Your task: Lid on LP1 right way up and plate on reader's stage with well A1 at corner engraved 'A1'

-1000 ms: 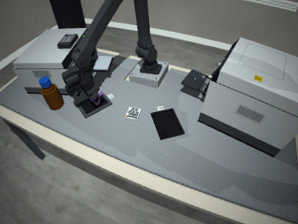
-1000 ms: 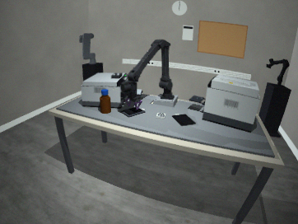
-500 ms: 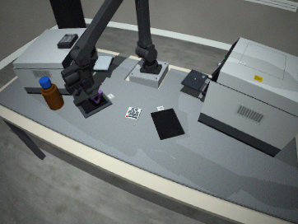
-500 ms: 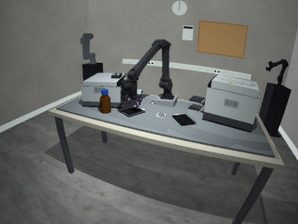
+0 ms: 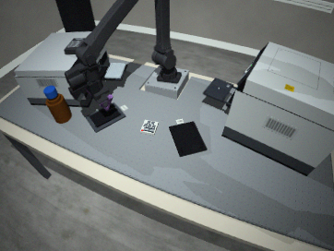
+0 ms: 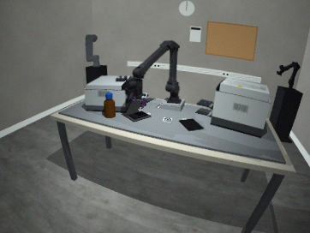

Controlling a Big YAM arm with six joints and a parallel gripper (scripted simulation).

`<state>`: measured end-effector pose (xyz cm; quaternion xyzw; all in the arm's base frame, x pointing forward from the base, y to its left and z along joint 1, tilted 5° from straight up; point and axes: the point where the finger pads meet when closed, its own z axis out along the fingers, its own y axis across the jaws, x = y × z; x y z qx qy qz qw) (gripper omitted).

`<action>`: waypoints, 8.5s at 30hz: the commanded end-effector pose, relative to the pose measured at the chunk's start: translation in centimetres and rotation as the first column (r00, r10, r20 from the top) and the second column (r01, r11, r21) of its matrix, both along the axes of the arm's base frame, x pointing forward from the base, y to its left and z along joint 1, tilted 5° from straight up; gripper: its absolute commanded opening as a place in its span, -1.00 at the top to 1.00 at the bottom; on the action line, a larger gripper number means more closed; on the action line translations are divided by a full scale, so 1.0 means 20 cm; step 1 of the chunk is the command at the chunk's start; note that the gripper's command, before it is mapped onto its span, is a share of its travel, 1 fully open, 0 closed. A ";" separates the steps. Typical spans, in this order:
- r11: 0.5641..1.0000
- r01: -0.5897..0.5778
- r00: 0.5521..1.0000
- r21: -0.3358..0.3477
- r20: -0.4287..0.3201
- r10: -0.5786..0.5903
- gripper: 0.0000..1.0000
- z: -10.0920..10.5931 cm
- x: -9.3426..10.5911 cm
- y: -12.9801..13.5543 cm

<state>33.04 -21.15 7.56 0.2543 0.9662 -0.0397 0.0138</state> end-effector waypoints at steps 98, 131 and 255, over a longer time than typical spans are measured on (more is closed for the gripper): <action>0.781 -0.624 0.780 0.015 -0.040 0.624 -1.00 0.43 -0.97 -0.29; 0.705 -0.709 0.704 -0.010 -0.062 0.707 -1.00 0.50 -1.19 -0.32; 0.719 -0.695 0.718 0.010 -0.052 0.695 -1.00 0.17 -1.27 -0.32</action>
